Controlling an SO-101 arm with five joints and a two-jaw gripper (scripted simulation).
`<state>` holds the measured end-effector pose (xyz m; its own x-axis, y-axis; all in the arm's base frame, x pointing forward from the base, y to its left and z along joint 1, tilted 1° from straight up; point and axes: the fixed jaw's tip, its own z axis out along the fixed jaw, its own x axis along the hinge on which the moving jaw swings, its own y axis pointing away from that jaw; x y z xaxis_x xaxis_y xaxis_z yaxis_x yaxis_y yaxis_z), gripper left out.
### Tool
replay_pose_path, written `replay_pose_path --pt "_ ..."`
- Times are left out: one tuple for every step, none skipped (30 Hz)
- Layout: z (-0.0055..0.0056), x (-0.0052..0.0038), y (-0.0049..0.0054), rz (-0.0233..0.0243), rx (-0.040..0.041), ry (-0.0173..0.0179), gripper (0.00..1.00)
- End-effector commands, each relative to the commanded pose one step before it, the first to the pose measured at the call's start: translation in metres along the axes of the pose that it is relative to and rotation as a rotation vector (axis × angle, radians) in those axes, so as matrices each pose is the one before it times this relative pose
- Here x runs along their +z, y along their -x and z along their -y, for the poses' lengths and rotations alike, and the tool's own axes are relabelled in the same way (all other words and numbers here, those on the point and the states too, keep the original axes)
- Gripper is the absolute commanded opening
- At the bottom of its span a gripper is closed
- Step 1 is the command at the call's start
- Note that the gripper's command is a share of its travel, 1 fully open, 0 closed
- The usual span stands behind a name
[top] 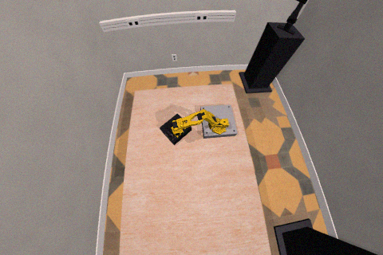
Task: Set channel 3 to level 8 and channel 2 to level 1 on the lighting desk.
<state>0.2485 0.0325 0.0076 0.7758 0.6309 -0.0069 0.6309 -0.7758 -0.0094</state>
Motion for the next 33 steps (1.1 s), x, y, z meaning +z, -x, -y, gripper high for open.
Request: replay_pose_path --pt "-0.00971 0.002106 0.00331 0.00239 0.02751 0.00350 0.00" --pt "-0.00026 -0.000007 0.00003 0.00001 0.00000 -0.00002 0.00" --pt "-0.00032 -0.000010 0.00004 0.00000 0.00000 -0.00002 0.00" --pt "-0.00036 -0.000010 0.00004 0.00002 0.00000 -0.00003 0.00" --pt "-0.00037 -0.000011 0.00004 0.00001 0.00000 -0.00002 0.00" --pt "-0.00036 -0.000009 0.00005 0.00002 0.00000 -0.00003 0.00" --pt "-0.00032 -0.000010 0.00004 0.00000 0.00000 -0.00002 0.00" --pt "-0.00026 -0.000006 0.00003 0.00001 0.00000 -0.00002 0.00" --pt "-0.00019 -0.000006 0.00002 0.00000 0.00000 -0.00001 0.00" --pt "-0.00012 -0.000002 0.00002 0.00001 0.00000 -0.00001 0.00" --pt "-0.00005 -0.000002 0.00001 0.00000 0.00000 0.00000 0.00" --pt "-0.00001 0.000001 0.00000 0.00001 0.00000 0.00000 0.00" --pt "0.00000 0.000000 0.00000 0.00000 0.00000 0.00000 0.00" --pt "0.00000 0.000000 0.00000 0.00000 0.00000 0.00000 0.00" --pt "-0.00001 -0.000001 0.00000 0.00000 0.00000 0.00000 0.00" --pt "-0.00005 -0.000001 0.00001 0.00001 0.00000 -0.00001 0.00" --pt "-0.00012 -0.000004 0.00001 0.00000 0.00000 0.00000 0.00" --pt "-0.00019 -0.000005 0.00002 0.00001 0.00000 -0.00002 0.00" --pt "-0.00026 -0.000008 0.00003 0.00000 0.00000 -0.00001 0.00" --pt "-0.00032 -0.000008 0.00004 0.00001 0.00000 -0.00002 0.00" --pt "-0.00036 -0.000011 0.00004 0.00000 0.00000 -0.00002 0.00" --pt "-0.00037 -0.000010 0.00004 0.00001 0.00000 -0.00003 0.00" --pt "-0.00036 -0.000010 0.00004 0.00000 0.00000 -0.00002 0.00" --pt "-0.00032 -0.000008 0.00004 0.00001 0.00000 -0.00002 0.00" --pt "-0.00026 -0.000008 0.00003 0.00000 0.00000 -0.00001 0.00" --pt "-0.00019 -0.000004 0.00002 0.00001 0.00000 -0.00002 0.00" --pt "-0.00012 -0.000004 0.00001 0.00000 0.00000 0.00000 0.00" --pt "-0.00005 -0.000001 0.00001 0.00001 0.00000 -0.00001 0.00" --pt "-0.00001 -0.000001 0.00000 0.00000 0.00000 0.00000 0.00" --pt "0.00000 0.000000 0.00000 0.00000 0.00000 0.00000 0.00" --pt "0.00000 0.000000 0.00000 0.00000 0.00000 0.00000 0.00" --pt "-0.00001 0.000001 0.00000 0.00001 0.00000 0.00000 0.00" --pt "-0.00005 -0.000002 0.00000 0.00000 0.00000 0.00000 0.00"
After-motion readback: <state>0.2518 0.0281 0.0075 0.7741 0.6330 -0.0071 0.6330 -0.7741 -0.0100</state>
